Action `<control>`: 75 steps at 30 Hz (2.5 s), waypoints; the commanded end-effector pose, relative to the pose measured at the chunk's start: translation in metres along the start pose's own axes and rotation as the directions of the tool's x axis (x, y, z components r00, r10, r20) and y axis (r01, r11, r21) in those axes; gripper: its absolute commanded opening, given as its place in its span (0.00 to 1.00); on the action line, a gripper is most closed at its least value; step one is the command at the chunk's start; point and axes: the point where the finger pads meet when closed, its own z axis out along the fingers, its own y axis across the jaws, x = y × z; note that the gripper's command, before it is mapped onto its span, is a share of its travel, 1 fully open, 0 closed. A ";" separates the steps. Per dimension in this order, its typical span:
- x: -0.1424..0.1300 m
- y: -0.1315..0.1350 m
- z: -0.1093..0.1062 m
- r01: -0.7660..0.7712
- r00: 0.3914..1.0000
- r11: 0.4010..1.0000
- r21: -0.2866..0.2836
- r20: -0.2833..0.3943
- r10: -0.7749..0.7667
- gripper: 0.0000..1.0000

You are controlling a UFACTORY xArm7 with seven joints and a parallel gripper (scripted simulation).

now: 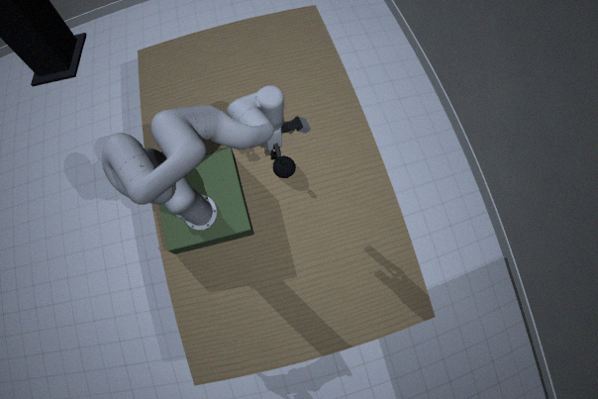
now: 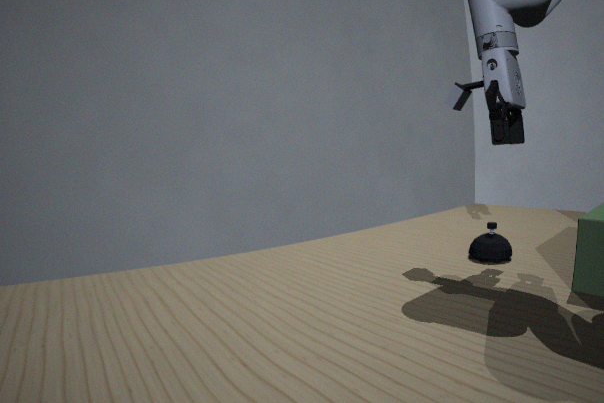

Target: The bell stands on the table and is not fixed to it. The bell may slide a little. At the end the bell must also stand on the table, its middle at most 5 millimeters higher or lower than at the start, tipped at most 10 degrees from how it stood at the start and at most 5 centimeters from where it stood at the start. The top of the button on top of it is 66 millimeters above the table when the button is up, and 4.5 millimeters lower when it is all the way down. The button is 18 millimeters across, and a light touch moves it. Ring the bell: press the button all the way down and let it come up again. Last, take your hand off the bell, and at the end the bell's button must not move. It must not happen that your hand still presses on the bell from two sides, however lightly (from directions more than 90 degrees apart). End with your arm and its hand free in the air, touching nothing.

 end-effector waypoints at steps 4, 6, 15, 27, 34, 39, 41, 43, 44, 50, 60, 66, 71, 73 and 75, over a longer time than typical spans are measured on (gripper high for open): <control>0.001 0.000 -0.001 0.000 1.000 1.000 0.001 -0.004 0.000 1.00; 0.001 0.000 -0.001 0.000 1.000 1.000 0.001 -0.004 0.000 1.00; 0.001 0.000 -0.001 0.000 1.000 1.000 0.001 -0.004 0.000 1.00; 0.037 0.007 0.061 -0.012 0.998 0.999 0.039 -0.056 0.014 1.00; 0.038 0.007 0.062 -0.012 0.998 0.999 0.040 -0.056 0.014 1.00; 0.038 0.007 0.062 -0.012 0.998 0.999 0.040 -0.056 0.014 0.00; 0.038 0.007 0.062 -0.012 0.998 0.999 0.040 -0.056 0.014 0.00; 0.038 0.007 0.062 -0.012 0.998 0.999 0.040 -0.056 0.014 0.00; 0.038 0.007 0.062 -0.012 0.998 0.999 0.040 -0.056 0.014 0.00; 0.038 0.007 0.062 -0.012 0.998 0.999 0.040 -0.056 0.014 0.00; 0.038 0.007 0.062 -0.012 0.998 0.999 0.040 -0.056 0.014 0.00; 0.038 0.007 0.062 -0.012 0.998 0.999 0.040 -0.056 0.014 0.00; 0.038 0.007 0.062 -0.012 0.998 0.999 0.040 -0.056 0.014 0.00; 0.038 0.007 0.062 -0.012 0.998 0.999 0.040 -0.056 0.014 0.00; 0.038 0.007 0.062 -0.012 0.998 0.999 0.040 -0.056 0.014 0.00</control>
